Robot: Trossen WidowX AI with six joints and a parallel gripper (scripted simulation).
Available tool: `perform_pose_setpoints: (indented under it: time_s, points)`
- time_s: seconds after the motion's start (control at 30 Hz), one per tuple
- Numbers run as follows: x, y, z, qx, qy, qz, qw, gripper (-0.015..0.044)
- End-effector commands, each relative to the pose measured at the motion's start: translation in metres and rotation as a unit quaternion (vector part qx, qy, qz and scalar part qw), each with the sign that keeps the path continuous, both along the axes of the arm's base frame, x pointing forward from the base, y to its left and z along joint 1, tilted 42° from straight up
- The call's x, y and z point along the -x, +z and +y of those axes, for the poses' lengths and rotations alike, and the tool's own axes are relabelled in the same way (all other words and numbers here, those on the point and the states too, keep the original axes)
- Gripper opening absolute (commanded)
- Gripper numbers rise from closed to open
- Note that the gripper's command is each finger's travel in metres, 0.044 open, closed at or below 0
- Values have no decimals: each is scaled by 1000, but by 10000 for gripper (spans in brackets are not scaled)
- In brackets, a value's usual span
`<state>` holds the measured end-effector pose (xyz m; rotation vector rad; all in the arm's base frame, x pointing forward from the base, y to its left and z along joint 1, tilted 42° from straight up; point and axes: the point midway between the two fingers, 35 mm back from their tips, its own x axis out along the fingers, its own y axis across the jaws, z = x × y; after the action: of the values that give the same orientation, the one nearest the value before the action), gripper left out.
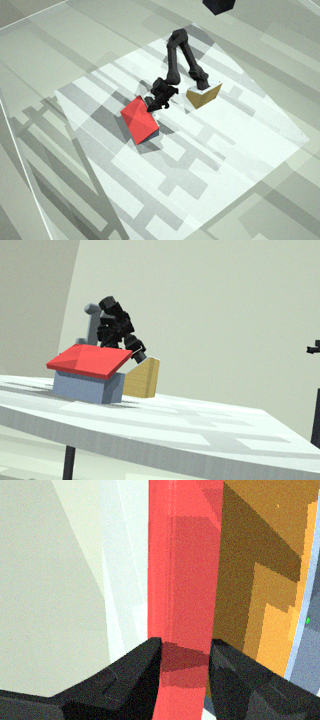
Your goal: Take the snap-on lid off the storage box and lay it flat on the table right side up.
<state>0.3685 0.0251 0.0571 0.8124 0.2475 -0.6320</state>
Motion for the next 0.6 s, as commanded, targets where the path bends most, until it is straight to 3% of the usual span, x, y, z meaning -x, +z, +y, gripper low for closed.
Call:
perform_pose_setpoints:
  time_s: [0.0,0.57]
  points:
    - [-4,10,6,-6,3,-11,1000,0]
    - [-3,27,21,-6,3,-11,1000,0]
